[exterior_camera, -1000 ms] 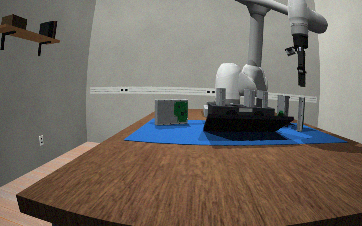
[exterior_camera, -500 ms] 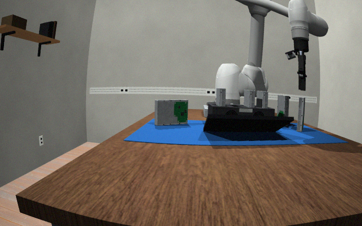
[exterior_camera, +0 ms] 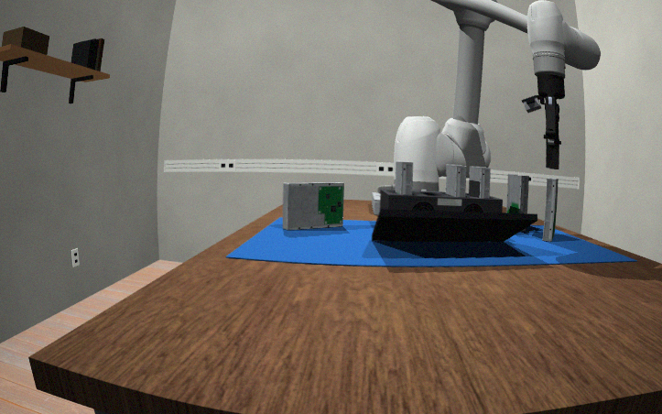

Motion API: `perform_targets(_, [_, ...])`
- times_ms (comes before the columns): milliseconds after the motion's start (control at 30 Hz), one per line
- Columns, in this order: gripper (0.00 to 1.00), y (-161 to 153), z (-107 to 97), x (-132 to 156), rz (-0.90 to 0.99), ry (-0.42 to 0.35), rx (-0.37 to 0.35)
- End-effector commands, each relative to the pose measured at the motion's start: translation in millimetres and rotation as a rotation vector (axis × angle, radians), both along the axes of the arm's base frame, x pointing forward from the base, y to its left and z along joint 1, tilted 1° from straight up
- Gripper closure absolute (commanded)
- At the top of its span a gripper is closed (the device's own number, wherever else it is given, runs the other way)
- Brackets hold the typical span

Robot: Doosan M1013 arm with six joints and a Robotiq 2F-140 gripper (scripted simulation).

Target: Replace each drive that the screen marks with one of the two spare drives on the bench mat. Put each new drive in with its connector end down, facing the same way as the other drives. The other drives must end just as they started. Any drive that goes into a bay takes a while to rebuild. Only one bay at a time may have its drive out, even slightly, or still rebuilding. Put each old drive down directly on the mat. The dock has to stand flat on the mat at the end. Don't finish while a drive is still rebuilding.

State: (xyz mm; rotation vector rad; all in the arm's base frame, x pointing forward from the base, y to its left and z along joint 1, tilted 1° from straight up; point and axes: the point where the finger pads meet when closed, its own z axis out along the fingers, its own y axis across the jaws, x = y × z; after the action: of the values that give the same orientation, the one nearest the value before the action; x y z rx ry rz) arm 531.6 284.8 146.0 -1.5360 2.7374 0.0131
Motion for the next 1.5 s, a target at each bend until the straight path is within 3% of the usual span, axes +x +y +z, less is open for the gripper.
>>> perform_targets(0, [0.11, 0.2, 0.2, 0.3, 0.0, -0.001, 0.001])
perform_targets(900, [0.11, 0.3, -1.5, 0.3, 0.0, -0.001, 0.001])
perform_targets(1467, [0.11, 0.5, -24.1, 0.3, 0.0, -0.001, 0.001])
